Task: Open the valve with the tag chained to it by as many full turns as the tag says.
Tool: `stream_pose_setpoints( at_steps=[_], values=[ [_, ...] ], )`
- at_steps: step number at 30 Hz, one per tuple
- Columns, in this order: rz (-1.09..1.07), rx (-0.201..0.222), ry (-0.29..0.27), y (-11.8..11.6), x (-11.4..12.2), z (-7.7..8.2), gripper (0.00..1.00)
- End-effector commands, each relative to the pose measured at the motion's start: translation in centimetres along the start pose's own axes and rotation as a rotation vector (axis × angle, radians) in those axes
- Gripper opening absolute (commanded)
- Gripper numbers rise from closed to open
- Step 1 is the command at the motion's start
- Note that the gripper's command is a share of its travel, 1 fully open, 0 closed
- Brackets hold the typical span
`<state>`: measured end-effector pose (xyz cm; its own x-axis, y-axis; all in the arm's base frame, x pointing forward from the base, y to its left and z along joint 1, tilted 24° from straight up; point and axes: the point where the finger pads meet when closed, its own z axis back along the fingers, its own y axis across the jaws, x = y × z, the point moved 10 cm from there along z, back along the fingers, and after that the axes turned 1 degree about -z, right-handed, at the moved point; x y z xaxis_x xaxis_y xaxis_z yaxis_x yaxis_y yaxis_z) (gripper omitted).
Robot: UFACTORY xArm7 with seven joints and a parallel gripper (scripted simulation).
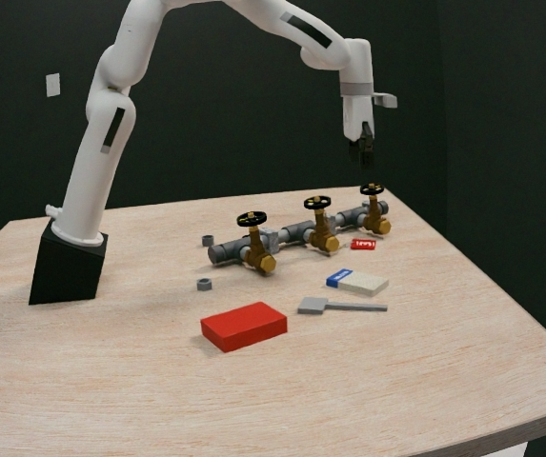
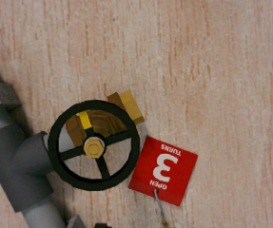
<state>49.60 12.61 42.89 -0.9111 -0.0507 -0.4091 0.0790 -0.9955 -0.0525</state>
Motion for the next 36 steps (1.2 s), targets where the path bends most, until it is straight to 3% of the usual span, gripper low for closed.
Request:
stream_pose_setpoints(
  at_steps=[1,36],
  values=[
    [0.000,-0.002,0.006,-0.02,-0.12,0.25,1.00],
    [-0.032,-0.004,0.007,0.08,0.10,0.20,1.00]
  ],
)
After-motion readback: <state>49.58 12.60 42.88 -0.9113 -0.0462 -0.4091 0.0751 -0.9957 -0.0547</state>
